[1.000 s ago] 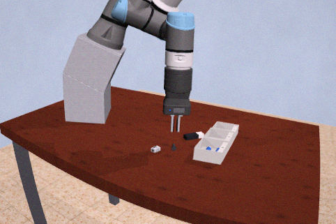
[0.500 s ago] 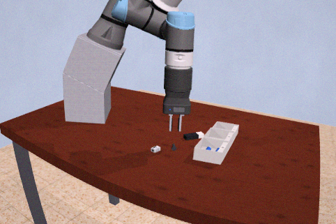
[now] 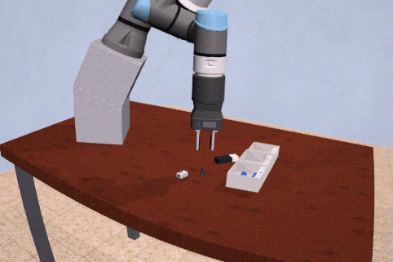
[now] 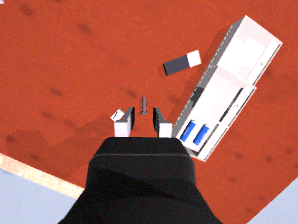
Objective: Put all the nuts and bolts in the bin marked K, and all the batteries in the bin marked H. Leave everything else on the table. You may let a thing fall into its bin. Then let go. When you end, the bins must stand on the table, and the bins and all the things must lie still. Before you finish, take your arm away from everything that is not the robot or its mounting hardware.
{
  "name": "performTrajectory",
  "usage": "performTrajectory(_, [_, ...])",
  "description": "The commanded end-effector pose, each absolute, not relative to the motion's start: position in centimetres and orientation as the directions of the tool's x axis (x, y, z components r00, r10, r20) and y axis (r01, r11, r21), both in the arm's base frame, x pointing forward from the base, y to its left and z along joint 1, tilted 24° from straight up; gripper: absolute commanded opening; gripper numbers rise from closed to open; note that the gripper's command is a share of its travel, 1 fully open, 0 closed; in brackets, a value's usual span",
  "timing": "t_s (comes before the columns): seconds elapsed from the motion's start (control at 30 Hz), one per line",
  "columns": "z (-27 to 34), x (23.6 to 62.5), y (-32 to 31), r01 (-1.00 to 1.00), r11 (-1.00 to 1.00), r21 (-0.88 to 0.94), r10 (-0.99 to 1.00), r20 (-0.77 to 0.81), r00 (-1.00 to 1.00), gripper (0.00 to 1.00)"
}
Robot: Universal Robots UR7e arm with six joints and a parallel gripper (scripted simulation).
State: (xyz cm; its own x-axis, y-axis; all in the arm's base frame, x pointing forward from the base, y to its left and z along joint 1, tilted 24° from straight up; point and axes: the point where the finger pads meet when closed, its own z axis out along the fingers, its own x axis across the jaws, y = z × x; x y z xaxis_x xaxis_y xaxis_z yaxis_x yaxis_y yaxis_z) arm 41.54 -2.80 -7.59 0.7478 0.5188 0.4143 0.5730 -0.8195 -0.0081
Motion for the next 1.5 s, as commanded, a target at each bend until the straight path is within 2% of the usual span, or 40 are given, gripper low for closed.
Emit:
performTrajectory(0.0, [-7.2,41.4,-2.9,0.573,-0.819,-0.008,0.519,0.414,0.748,0.62])
performTrajectory(1.07, [-7.2,41.4,-2.9,0.573,-0.819,-0.008,0.519,0.414,0.748,0.62])
performTrajectory(1.47, [-11.6,43.0,-1.8,0.573,-0.819,-0.008,0.519,0.415,0.748,0.62])
